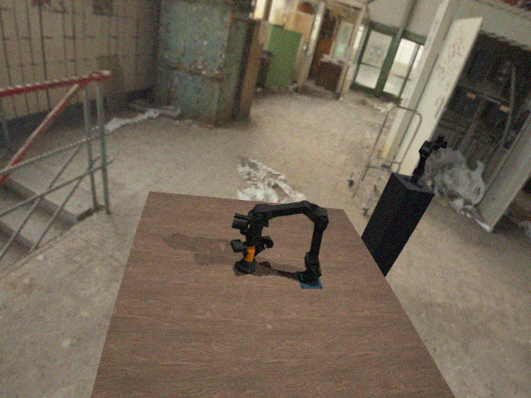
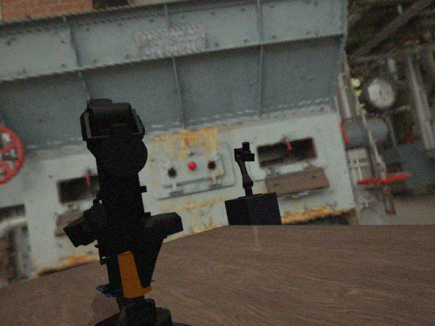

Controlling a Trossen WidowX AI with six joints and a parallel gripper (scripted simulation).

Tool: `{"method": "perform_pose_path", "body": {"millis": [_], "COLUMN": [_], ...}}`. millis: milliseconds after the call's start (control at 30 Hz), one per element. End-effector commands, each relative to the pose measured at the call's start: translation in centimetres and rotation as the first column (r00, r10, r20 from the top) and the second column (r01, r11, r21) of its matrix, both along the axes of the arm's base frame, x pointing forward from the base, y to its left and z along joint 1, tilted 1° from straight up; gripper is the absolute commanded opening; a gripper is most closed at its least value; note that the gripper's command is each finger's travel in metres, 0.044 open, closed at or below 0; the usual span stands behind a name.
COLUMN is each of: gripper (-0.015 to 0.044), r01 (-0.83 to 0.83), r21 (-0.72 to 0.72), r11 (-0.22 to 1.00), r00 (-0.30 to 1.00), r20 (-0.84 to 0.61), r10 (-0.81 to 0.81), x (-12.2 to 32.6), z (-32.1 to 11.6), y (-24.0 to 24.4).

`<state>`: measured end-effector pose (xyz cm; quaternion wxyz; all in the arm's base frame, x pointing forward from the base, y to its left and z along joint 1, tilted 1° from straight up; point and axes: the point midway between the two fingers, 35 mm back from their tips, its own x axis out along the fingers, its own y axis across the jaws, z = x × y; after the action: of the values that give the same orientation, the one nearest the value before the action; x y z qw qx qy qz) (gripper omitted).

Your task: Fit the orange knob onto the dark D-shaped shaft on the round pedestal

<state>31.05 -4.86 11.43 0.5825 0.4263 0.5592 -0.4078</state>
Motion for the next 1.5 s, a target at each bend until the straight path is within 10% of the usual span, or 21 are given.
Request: {"method": "perform_pose_path", "body": {"millis": [0,1467], "gripper": [0.0000,0.0000], "r01": [0.006,0.214], "r21": [-0.001,0.008], "r11": [1.000,0.977], "r00": [1.000,0.977], "r20": [0.001,-0.001], "r10": [-0.006,-0.214], "x": [0.03,-0.02], "z": [-0.12,-0.09], "y": [-0.01,-0.01]}}
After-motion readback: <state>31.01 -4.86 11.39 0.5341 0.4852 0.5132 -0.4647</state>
